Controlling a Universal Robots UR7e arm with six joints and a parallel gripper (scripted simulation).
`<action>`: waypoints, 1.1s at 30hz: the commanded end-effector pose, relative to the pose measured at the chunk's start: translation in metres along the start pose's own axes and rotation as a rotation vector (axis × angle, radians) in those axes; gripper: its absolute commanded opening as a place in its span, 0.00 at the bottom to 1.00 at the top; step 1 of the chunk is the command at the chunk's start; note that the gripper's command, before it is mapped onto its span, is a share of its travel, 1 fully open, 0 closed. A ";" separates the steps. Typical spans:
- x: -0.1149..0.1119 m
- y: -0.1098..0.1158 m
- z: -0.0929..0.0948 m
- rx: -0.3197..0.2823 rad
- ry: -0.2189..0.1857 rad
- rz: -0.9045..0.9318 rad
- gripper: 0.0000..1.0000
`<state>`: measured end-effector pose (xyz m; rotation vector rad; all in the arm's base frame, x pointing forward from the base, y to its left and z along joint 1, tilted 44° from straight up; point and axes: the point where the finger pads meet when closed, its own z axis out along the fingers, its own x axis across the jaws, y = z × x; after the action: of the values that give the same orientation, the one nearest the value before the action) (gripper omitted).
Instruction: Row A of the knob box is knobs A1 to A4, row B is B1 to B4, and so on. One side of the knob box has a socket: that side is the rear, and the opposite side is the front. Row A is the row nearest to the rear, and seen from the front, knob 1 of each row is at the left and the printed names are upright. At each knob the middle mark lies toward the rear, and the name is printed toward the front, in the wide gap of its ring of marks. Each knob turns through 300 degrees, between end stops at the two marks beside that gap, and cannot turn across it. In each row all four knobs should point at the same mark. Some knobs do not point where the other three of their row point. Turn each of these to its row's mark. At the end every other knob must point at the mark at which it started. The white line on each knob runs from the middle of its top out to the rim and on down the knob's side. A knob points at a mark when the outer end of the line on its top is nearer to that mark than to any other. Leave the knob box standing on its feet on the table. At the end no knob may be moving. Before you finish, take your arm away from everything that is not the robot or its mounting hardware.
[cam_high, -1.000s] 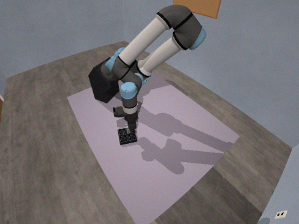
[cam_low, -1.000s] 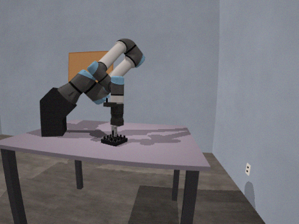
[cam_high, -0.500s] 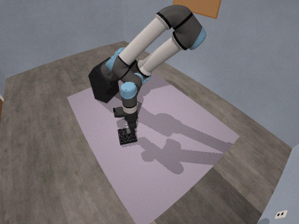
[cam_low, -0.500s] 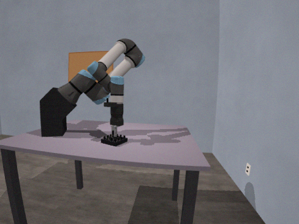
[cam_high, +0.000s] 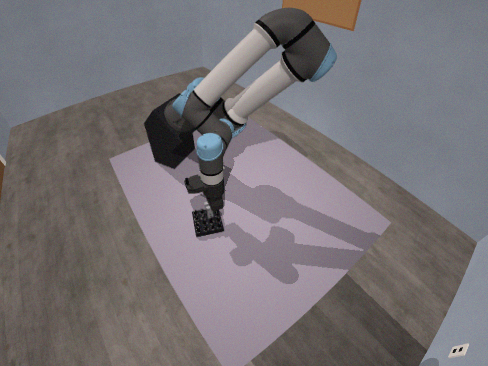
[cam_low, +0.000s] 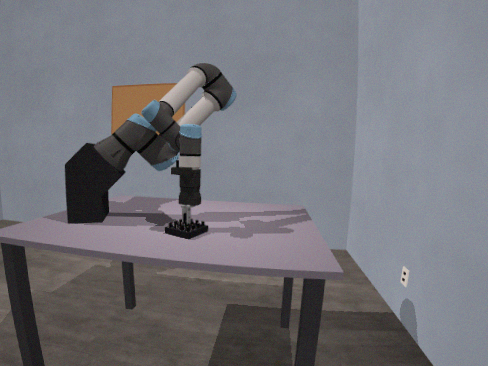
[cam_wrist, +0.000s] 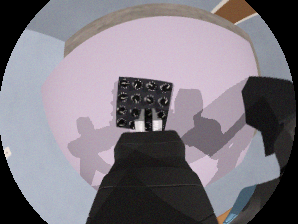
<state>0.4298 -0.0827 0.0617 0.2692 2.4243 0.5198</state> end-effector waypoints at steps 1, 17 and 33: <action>0.000 0.000 0.000 -0.001 -0.001 -0.057 0.30; 0.000 0.000 0.000 -0.001 -0.001 -0.297 0.30; 0.000 0.000 0.000 -0.001 -0.001 -0.575 0.30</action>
<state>0.4298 -0.0827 0.0617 -0.3447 2.3689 0.2832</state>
